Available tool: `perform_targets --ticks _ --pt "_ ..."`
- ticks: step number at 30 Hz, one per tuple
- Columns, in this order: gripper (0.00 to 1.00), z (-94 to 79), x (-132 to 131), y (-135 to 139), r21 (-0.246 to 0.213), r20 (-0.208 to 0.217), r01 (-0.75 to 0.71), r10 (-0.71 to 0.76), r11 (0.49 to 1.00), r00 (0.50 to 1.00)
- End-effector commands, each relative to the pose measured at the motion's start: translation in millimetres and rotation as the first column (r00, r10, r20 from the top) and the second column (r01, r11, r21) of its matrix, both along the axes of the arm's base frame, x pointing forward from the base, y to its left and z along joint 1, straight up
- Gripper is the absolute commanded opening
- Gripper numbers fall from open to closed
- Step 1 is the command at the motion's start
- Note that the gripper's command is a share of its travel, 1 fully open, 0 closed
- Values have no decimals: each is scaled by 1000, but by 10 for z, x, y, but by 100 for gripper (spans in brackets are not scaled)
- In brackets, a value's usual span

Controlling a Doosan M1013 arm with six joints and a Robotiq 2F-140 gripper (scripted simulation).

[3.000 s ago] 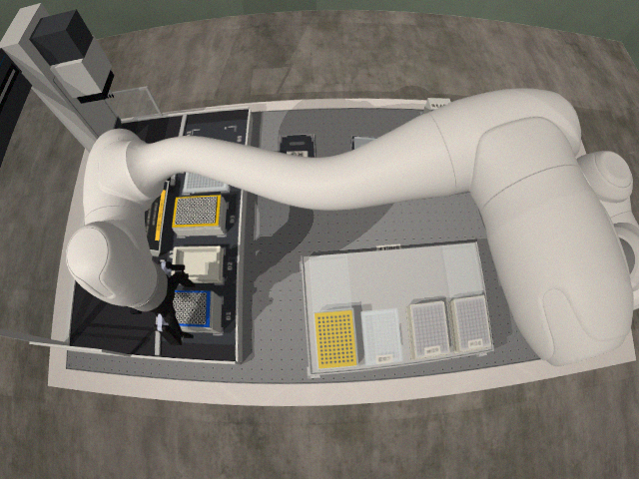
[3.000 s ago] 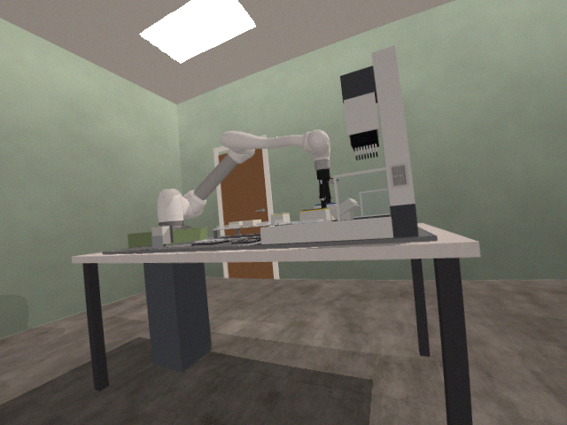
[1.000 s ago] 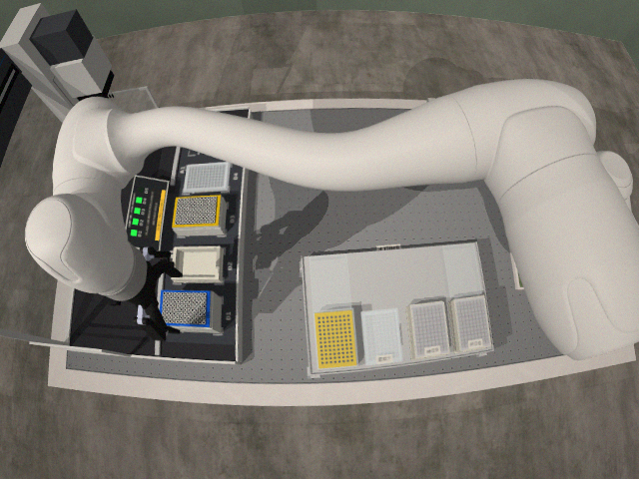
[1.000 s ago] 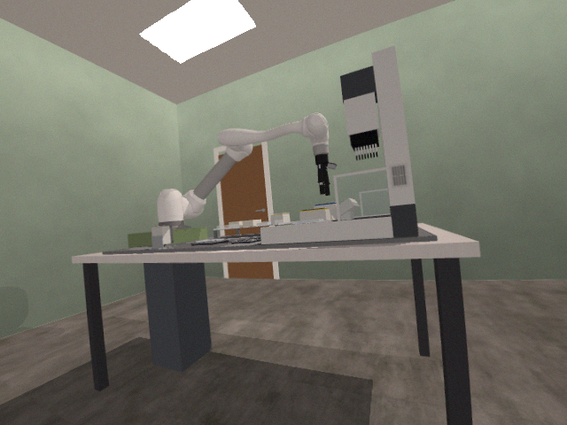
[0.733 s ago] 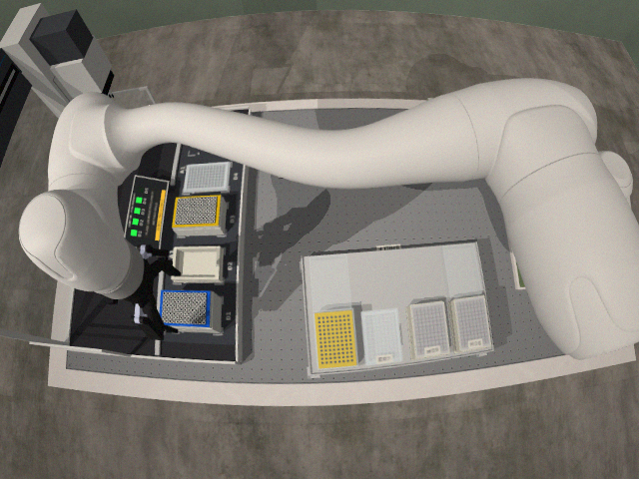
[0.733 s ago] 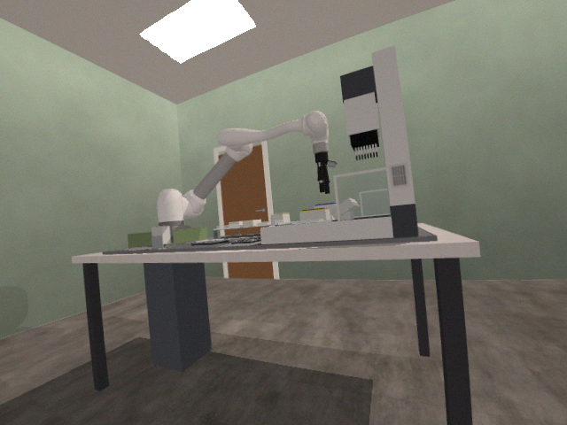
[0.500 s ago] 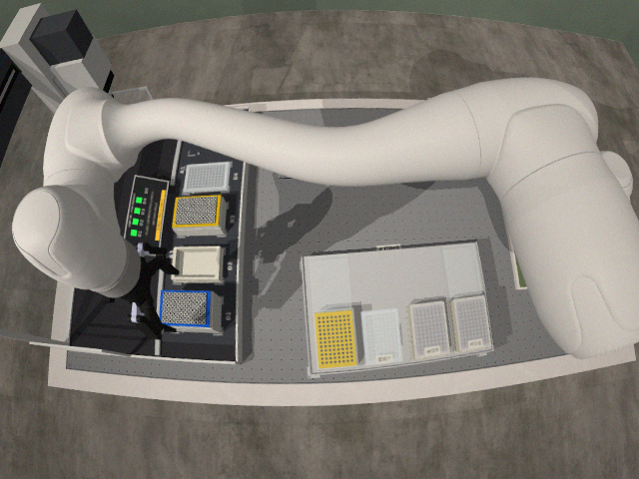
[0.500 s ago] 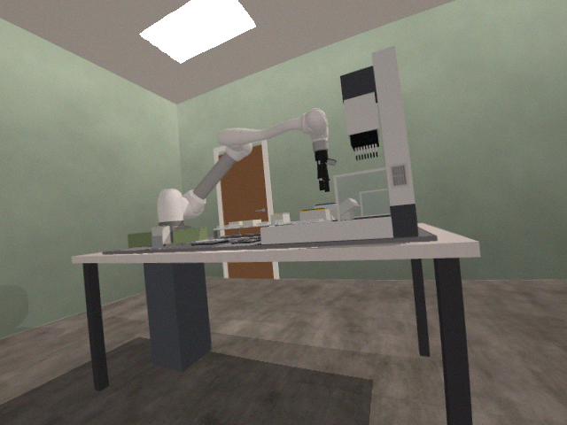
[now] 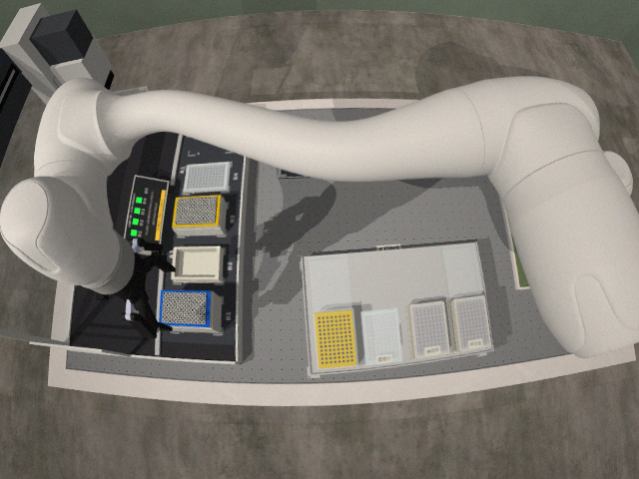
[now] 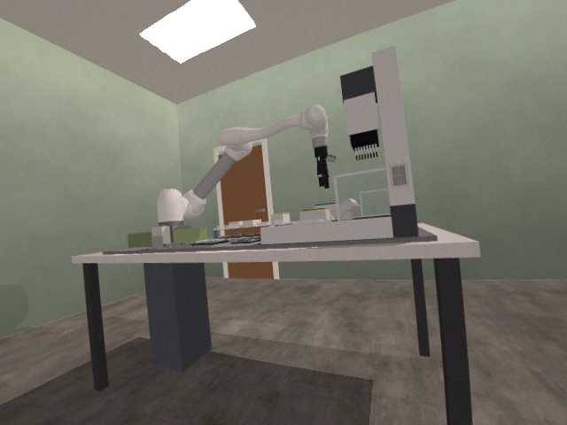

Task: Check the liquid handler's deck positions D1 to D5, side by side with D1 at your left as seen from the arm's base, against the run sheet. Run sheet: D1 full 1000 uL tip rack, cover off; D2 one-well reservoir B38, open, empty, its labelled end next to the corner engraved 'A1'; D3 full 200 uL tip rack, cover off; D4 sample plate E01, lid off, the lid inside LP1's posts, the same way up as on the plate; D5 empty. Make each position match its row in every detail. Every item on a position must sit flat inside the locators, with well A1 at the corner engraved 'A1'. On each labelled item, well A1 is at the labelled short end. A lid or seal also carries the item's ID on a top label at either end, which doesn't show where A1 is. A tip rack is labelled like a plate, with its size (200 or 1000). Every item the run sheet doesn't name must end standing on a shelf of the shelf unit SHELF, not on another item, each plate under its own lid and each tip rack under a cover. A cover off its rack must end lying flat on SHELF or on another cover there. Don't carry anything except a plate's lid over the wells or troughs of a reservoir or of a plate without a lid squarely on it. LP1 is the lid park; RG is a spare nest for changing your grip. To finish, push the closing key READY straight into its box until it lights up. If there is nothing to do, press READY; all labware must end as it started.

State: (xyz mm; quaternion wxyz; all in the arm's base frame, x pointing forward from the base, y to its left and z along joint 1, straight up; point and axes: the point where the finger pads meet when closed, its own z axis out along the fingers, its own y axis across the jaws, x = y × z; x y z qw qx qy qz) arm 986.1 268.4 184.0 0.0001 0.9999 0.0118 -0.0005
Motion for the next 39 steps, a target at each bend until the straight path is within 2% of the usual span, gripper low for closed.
perform_targets --ticks 1,39 --pt "79 53 3 -1 0 2 0 0 1000 1000" --pt "79 586 2 -1 0 2 0 0 1000 1000"
